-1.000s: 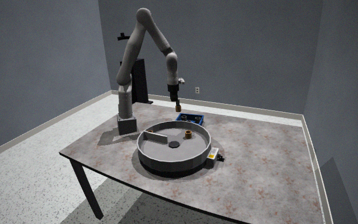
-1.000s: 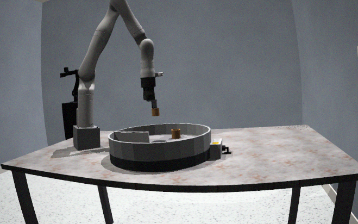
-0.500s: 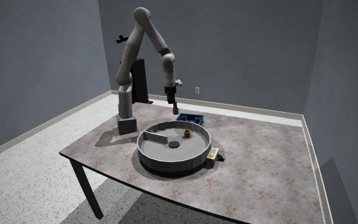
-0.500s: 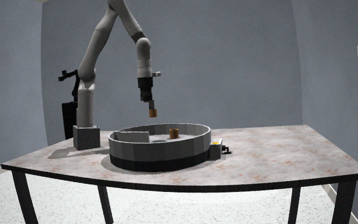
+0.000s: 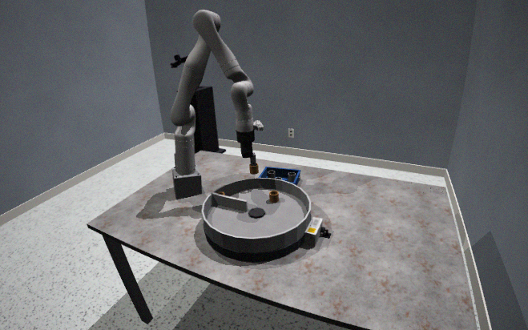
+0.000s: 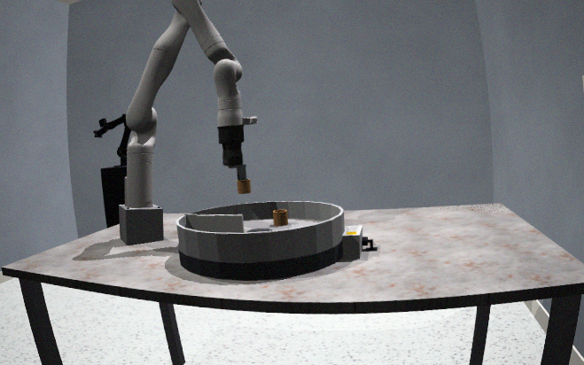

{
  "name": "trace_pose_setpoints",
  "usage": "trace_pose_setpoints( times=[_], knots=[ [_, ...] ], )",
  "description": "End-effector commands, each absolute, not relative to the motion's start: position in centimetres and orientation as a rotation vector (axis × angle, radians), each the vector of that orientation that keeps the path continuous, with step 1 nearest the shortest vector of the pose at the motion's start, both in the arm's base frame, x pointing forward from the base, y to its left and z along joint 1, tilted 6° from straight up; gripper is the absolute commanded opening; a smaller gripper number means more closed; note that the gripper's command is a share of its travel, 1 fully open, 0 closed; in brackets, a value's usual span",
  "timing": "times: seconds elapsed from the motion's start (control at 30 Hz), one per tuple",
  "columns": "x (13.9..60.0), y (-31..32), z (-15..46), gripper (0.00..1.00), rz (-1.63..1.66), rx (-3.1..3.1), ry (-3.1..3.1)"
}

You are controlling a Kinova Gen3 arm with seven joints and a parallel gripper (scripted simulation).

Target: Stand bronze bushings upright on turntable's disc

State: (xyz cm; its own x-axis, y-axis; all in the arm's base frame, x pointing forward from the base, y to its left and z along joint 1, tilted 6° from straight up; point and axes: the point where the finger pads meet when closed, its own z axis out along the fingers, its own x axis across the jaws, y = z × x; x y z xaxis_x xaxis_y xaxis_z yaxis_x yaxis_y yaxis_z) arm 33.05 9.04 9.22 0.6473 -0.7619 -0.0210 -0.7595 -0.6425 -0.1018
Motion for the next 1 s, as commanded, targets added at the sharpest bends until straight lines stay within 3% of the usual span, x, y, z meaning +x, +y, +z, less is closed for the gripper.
trace_pose_setpoints(
  times=[0.0,0.97],
  knots=[
    [33.4,7.0,9.1,0.00,-0.037,-2.738,1.320],
    [34.7,-5.1,8.2,0.00,-0.037,-2.738,1.320]
  ],
)
